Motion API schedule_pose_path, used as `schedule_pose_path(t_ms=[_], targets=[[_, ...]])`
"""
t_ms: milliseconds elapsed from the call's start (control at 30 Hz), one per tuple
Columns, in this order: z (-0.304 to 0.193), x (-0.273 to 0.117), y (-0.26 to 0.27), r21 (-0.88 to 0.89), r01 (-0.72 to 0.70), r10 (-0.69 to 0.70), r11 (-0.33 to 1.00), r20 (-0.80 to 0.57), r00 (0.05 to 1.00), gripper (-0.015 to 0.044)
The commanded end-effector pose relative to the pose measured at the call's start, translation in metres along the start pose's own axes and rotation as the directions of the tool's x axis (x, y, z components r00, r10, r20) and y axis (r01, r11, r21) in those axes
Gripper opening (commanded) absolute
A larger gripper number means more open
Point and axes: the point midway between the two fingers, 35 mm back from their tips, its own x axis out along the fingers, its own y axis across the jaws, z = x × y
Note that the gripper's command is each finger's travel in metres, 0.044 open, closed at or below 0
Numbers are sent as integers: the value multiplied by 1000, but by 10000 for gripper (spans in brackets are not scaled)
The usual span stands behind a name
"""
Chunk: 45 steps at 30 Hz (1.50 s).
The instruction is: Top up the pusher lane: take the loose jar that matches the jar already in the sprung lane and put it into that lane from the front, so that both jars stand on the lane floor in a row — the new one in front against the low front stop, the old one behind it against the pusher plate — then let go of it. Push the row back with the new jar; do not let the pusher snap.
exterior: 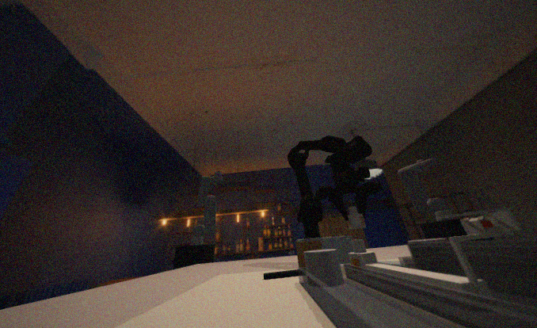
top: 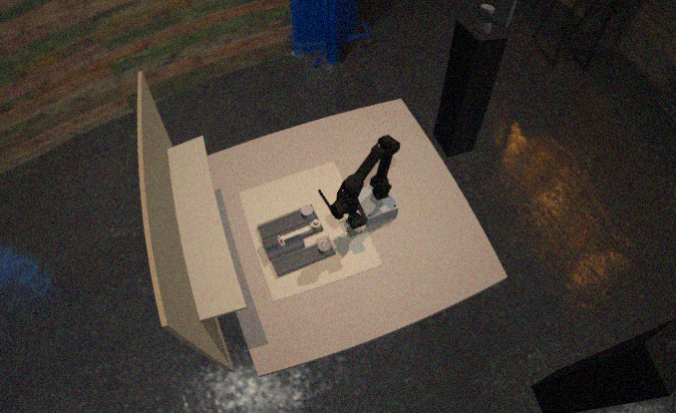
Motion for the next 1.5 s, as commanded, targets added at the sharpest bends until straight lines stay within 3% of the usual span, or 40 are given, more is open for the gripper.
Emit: schedule_pose_path(t_ms=[0, 600, 1000, 1467], targets=[[17, 4, -7, -4, -6, 6, 1000, 2, 1000, 0], [92, 37, -74, -46, 1, -1, 999, 9, 1000, 0], [96, 62, -77, -48, 1, -1, 999, 9, 1000, 0], [100, 62, -77, -48, 1, -1, 999, 10, 1000, 0]])
